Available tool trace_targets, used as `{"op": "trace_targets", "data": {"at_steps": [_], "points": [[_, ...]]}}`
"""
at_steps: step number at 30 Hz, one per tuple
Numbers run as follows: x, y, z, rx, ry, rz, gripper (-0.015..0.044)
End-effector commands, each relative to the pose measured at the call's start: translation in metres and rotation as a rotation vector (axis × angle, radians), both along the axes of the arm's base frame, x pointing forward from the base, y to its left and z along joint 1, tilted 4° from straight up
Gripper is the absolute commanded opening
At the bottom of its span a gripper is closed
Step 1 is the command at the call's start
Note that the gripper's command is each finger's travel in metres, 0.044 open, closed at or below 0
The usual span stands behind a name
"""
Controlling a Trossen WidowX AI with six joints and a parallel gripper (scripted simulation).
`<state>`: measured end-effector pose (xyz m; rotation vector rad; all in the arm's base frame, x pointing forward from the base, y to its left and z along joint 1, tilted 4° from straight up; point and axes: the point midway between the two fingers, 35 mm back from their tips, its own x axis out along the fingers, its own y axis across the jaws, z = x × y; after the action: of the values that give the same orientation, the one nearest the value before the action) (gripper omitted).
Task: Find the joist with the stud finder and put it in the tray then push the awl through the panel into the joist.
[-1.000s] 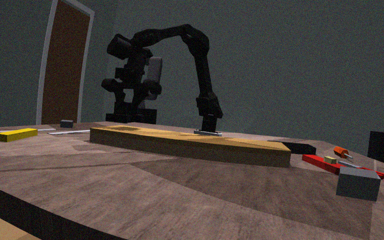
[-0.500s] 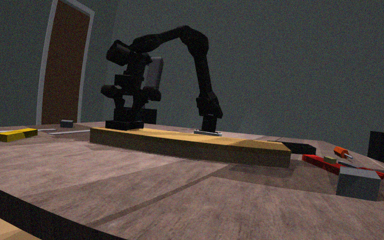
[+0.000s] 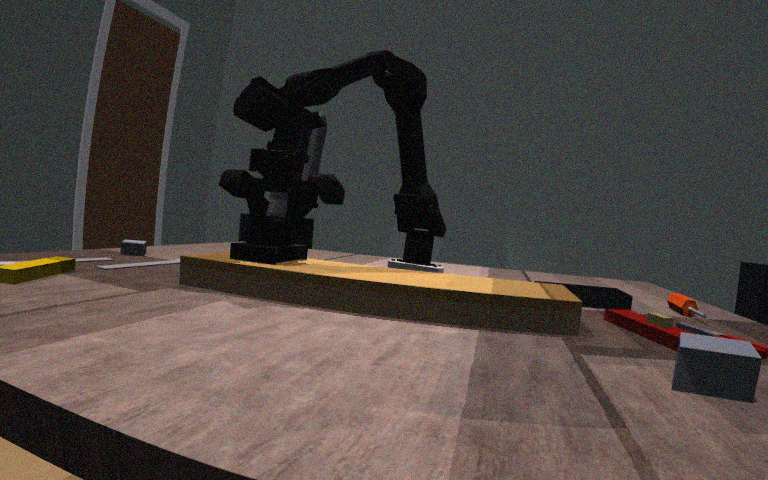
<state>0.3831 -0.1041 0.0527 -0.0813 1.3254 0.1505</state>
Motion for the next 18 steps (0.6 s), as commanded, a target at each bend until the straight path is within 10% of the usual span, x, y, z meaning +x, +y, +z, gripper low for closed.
{"op": "trace_targets", "data": {"at_steps": [1,18], "points": [[-0.003,0.014,0.000,0.004,0.001,0.003,0.0000],[-0.012,0.072,0.002,0.009,0.002,0.003,0.0000]]}}
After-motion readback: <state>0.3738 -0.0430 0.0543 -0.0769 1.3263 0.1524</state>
